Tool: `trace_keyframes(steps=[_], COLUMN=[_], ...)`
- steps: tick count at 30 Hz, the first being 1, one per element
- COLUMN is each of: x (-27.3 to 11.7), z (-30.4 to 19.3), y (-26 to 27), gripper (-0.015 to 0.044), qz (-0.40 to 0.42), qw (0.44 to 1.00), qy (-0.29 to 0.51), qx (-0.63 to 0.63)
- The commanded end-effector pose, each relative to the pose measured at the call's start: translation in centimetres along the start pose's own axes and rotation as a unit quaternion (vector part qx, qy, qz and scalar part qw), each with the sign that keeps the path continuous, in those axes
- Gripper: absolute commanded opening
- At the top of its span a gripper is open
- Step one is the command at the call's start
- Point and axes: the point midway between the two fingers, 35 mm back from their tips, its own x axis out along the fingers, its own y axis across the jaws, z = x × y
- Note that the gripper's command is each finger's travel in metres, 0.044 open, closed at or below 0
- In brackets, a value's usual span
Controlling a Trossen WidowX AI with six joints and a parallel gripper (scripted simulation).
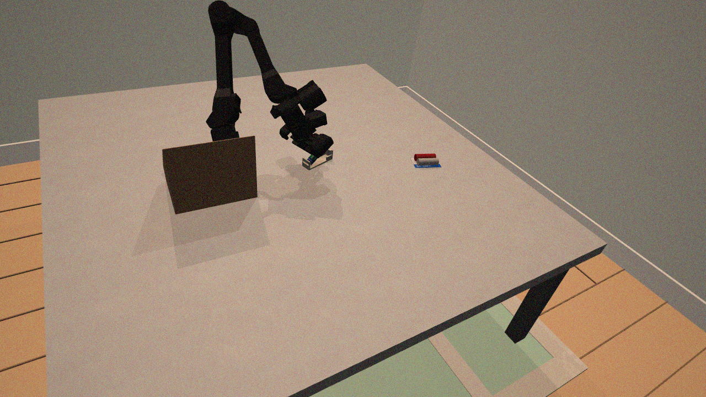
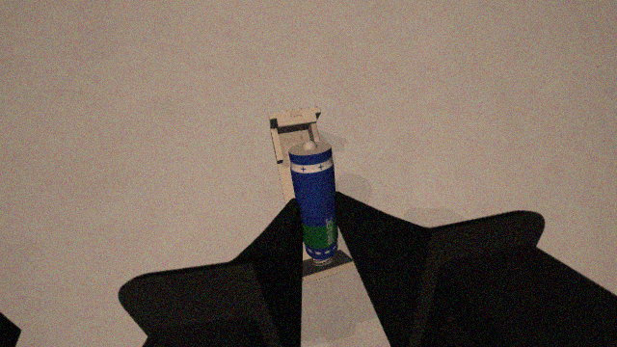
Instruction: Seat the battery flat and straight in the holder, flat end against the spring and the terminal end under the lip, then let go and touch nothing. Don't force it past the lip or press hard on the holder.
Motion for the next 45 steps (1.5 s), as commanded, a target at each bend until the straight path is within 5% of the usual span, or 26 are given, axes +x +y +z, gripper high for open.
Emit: trace_keyframes(steps=[1, 45], x=[-0.01, 0.49], z=[-0.51, -0.20], y=[0.05, -0.19], gripper=[0.0071, 0.0071], qz=[-0.005, -0.016], qw=[1.000, 0.999], qy=[0.009, 0.046], qx=[0.009, 0.004])
